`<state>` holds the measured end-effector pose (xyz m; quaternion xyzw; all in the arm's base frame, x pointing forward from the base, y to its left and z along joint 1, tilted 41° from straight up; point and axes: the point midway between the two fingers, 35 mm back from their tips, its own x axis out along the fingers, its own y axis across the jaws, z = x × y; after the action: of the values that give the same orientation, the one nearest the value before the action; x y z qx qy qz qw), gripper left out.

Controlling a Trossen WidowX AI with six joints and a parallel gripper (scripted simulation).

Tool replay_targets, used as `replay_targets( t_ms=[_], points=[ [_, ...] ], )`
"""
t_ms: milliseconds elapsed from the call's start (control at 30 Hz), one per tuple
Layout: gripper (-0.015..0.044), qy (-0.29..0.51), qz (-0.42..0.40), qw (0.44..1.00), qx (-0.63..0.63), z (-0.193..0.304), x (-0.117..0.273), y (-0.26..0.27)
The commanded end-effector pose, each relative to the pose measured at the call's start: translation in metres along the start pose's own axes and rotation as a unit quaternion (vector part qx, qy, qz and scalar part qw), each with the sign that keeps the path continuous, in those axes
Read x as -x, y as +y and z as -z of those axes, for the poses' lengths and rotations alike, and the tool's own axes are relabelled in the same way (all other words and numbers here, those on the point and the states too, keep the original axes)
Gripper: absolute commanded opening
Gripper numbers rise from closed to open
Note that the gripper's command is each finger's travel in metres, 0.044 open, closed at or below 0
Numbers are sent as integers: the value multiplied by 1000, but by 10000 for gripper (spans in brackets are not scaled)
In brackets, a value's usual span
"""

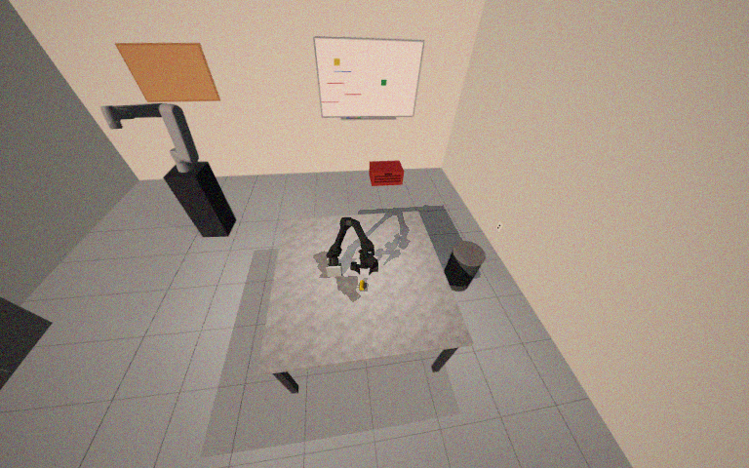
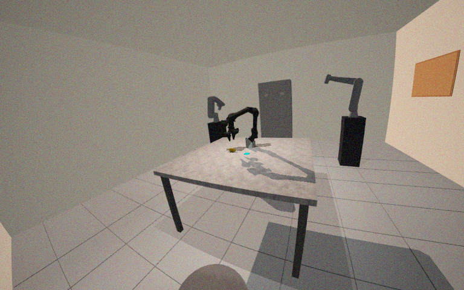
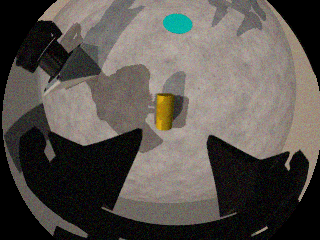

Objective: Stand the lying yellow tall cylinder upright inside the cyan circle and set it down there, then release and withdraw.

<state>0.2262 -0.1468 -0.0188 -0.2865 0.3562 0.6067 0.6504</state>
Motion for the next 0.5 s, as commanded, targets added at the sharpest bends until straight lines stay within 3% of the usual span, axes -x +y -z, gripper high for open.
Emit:
replay_targets(
  t_ms=[0,167,400,467],
  points=[
    [309,-32,-8,999,3,-2,-4,16],
    [309,-32,-8,999,3,-2,-6,15],
    [309,-34,-7,999,4,-8,-104,16],
    [309,-34,-7,999,4,-10,-114,18]
  ],
)
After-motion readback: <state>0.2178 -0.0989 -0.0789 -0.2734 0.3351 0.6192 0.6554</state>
